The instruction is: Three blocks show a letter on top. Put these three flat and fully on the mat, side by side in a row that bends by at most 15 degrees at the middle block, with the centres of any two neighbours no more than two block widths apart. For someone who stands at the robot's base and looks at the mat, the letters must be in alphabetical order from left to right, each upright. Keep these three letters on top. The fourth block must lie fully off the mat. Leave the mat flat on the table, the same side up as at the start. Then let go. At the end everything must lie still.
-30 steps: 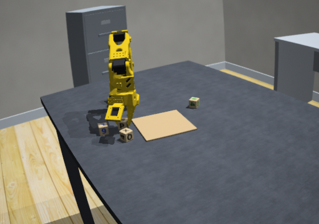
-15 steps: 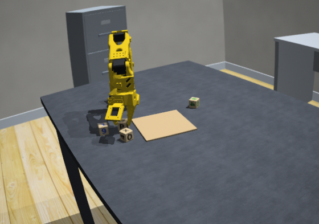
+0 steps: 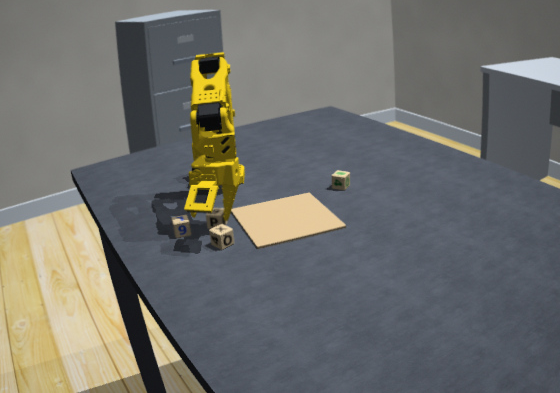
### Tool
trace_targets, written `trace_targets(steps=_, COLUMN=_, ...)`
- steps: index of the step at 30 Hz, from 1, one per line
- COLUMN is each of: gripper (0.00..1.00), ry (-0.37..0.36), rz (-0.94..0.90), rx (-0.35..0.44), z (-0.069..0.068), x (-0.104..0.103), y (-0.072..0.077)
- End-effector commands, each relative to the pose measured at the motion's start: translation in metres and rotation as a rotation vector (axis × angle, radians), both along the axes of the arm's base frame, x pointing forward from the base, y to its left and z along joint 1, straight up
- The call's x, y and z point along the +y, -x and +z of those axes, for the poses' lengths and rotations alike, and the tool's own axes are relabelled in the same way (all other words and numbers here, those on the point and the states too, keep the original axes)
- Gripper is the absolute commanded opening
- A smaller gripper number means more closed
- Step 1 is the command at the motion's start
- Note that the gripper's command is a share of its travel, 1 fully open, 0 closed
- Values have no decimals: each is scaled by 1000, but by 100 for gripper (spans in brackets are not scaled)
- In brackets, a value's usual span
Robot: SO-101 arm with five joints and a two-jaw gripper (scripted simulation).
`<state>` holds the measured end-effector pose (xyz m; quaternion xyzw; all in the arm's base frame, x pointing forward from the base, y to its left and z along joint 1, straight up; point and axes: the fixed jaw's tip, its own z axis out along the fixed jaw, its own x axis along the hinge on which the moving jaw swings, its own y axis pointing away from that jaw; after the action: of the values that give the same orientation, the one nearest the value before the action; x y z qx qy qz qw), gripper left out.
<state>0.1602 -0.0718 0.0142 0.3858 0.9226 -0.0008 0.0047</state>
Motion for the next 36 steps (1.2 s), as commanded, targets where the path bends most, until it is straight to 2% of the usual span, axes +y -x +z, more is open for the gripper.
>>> trace_targets(steps=1, gripper=33, ry=32, rz=0, rx=-66, z=10, x=-6, y=-9)
trace_targets(steps=11, gripper=33, ry=32, rz=0, rx=-66, z=15, x=-6, y=-10)
trace_targets(steps=19, gripper=33, ry=32, rz=0, rx=-66, z=40, x=-6, y=-10)
trace_targets(steps=21, gripper=33, ry=32, rz=0, rx=-66, z=40, x=-6, y=-10)
trace_targets(steps=28, gripper=33, ry=32, rz=0, rx=-66, z=63, x=-4, y=-7)
trace_targets(steps=36, gripper=33, ry=32, rz=0, rx=-66, z=70, x=-4, y=-5)
